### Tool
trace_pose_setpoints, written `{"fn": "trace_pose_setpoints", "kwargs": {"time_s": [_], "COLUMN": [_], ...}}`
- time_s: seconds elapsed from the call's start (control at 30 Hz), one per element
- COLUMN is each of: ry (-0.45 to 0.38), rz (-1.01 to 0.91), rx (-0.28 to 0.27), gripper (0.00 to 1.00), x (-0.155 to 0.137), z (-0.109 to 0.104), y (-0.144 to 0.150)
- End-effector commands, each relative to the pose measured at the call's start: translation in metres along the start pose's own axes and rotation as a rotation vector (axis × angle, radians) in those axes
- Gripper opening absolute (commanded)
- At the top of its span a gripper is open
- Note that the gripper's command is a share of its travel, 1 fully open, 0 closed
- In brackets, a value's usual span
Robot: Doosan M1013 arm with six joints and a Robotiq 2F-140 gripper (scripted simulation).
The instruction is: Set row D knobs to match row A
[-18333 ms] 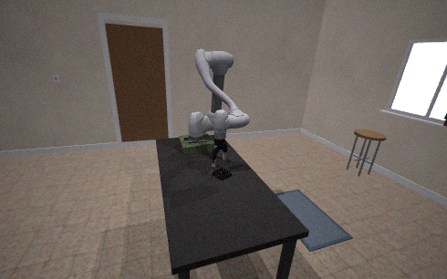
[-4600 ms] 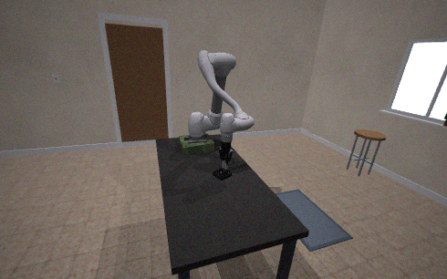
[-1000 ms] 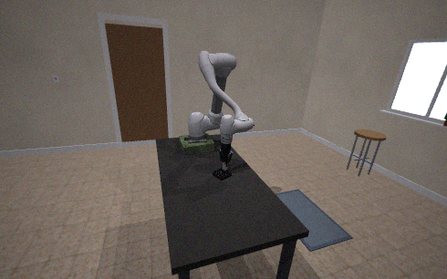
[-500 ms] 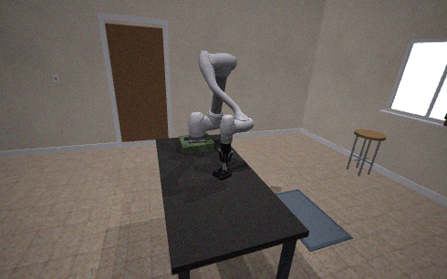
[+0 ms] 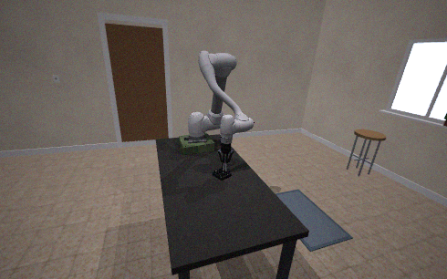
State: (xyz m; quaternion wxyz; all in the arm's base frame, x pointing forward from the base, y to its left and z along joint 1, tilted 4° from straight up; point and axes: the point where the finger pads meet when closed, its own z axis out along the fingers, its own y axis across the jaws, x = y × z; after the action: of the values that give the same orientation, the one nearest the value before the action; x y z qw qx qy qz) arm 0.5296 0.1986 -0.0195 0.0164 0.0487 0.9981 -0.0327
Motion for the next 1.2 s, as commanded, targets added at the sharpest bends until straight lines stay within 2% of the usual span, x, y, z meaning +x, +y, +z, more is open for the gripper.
{"fn": "trace_pose_setpoints", "kwargs": {"time_s": [0.0, 0.6, 1.17], "ry": [0.003, 0.003, 0.003], "rz": [-0.128, -0.403, -0.440], "rx": [-0.004, -0.004, -0.004], "gripper": [0.05, 0.05, 0.05], "x": [0.0006, 0.0006, 0.0006], "z": [0.0024, 0.0024, 0.0024], "y": [-0.0006, -0.0006, -0.0006]}}
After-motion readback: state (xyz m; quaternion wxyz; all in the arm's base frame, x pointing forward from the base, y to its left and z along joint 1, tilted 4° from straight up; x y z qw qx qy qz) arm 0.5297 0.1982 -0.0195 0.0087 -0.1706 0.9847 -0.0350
